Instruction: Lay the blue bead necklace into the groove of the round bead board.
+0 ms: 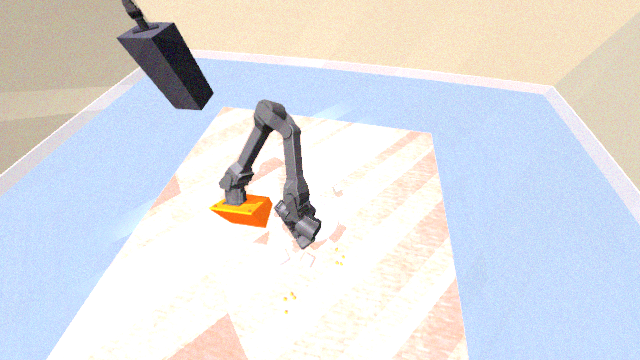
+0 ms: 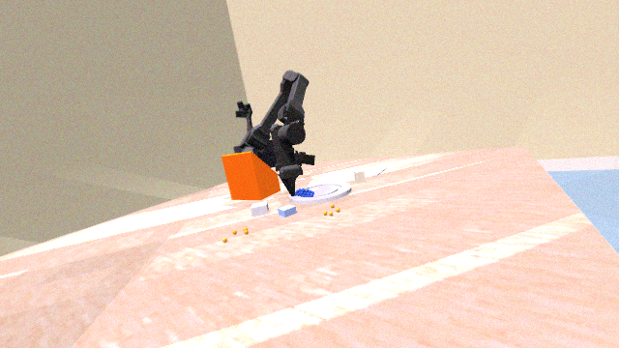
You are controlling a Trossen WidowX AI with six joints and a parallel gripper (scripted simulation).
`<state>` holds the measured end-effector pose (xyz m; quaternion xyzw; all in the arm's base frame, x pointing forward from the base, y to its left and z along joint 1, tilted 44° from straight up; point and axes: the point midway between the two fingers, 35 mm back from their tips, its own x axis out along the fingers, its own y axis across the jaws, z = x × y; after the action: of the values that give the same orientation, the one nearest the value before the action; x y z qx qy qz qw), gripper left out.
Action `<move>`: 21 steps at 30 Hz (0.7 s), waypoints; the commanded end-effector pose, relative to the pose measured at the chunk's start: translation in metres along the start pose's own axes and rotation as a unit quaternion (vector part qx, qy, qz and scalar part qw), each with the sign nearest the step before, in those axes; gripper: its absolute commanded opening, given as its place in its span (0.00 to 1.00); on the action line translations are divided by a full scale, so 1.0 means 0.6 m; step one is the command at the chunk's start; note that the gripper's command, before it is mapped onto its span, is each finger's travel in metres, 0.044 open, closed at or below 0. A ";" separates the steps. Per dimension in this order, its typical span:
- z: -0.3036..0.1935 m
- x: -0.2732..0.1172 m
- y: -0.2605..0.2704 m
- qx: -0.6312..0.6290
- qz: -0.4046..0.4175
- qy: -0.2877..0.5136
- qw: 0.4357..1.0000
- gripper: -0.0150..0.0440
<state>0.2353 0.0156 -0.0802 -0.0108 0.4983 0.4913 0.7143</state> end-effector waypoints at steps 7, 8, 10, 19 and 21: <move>0.000 -0.013 0.000 0.000 0.000 0.000 1.000 0.25; 0.000 -0.018 0.000 0.001 0.000 0.000 1.000 0.25; -0.001 -0.029 0.001 0.002 0.000 -0.001 1.000 0.25; 0.002 -0.042 0.002 0.003 0.001 -0.001 1.000 0.25; 0.010 -0.043 0.003 0.003 0.000 0.000 1.000 0.25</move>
<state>0.2321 0.0015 -0.0623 -0.0035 0.5004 0.4913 0.7129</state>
